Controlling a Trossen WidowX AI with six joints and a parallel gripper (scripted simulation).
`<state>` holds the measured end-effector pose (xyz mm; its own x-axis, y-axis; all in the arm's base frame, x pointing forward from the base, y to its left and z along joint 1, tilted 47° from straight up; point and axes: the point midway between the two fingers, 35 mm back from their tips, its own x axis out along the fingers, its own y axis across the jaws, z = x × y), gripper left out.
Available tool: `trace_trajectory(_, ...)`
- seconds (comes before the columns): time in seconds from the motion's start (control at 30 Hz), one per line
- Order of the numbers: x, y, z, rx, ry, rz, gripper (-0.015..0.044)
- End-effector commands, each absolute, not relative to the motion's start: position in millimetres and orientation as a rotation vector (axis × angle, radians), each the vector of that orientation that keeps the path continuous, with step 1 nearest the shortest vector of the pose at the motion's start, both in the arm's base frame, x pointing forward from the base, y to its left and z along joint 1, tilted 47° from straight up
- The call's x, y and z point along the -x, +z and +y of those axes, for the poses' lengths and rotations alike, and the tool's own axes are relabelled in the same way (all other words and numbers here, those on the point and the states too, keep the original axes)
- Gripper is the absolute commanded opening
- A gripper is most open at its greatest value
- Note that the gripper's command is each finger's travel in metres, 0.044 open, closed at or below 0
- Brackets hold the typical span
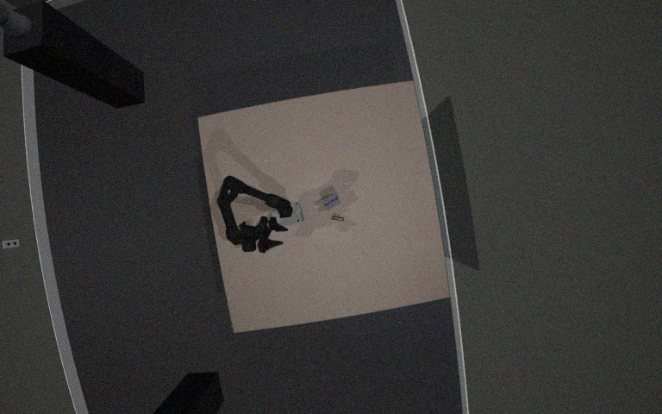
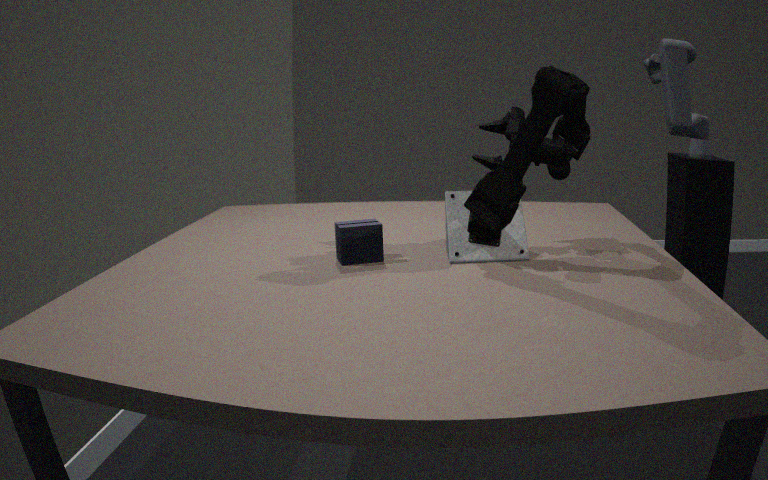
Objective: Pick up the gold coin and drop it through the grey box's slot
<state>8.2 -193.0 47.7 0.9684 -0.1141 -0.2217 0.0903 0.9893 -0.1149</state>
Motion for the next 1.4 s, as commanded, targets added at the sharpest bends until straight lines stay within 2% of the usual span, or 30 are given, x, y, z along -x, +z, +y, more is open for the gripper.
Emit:
trace_trajectory(0.0, -8.5, 47.2, -192.5, 0.096, -0.098, 0.234, 0.0374)
trace_trajectory(0.27, -53.2, 32.5, -198.2, -0.260, 0.227, 0.377, 0.0164)
trace_trajectory(0.77, -153.7, 11.3, -171.6, -0.582, 0.682, 0.864, 0.0161)
trace_trajectory(1.07, -209.6, 2.0, -147.0, -0.713, 0.710, 1.223, 0.0161)
trace_trajectory(1.37, -283.7, -5.4, -89.8, -0.780, 0.495, 1.678, 0.0161)
